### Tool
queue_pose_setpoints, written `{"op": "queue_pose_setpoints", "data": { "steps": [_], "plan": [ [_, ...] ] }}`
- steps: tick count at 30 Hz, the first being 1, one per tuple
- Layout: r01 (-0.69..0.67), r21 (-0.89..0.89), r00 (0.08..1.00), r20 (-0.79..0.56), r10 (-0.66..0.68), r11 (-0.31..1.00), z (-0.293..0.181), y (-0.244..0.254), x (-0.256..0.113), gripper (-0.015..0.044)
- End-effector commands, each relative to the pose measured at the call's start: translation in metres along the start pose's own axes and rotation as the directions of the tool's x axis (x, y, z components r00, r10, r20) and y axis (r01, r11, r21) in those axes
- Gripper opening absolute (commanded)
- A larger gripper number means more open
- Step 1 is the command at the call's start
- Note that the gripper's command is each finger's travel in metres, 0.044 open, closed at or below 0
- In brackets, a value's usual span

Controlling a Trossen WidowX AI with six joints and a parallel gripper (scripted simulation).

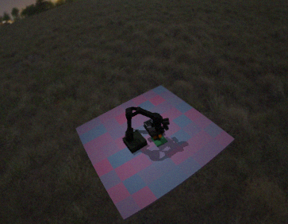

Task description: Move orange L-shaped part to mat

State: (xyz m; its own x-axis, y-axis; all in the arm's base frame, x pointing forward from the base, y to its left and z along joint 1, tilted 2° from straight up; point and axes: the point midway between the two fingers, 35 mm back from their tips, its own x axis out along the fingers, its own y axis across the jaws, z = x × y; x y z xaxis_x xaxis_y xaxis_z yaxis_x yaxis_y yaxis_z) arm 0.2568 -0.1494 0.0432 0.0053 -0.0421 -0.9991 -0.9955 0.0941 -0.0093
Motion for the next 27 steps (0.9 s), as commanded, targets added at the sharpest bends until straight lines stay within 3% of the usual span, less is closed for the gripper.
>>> {"op": "queue_pose_setpoints", "data": {
  "steps": [1, 8, 18, 23, 27],
  "plan": [
    [-0.001, -0.004, 1.000, -0.002, 0.001, 1.000, 0.000, 0.000, 0.002, 0.0000],
    [-0.001, 0.000, 1.000, 0.000, 0.001, 1.000, 0.000, 0.000, 0.002, 0.0000],
    [-0.001, 0.000, 1.000, 0.000, 0.001, 1.000, 0.000, 0.000, 0.000, 0.0263],
    [0.000, -0.002, 1.000, -0.001, 0.000, 1.000, -0.002, -0.003, -0.045, 0.0394],
    [0.000, -0.004, 1.000, -0.002, 0.000, 1.000, 0.000, 0.000, -0.086, 0.0400]
  ]
}}
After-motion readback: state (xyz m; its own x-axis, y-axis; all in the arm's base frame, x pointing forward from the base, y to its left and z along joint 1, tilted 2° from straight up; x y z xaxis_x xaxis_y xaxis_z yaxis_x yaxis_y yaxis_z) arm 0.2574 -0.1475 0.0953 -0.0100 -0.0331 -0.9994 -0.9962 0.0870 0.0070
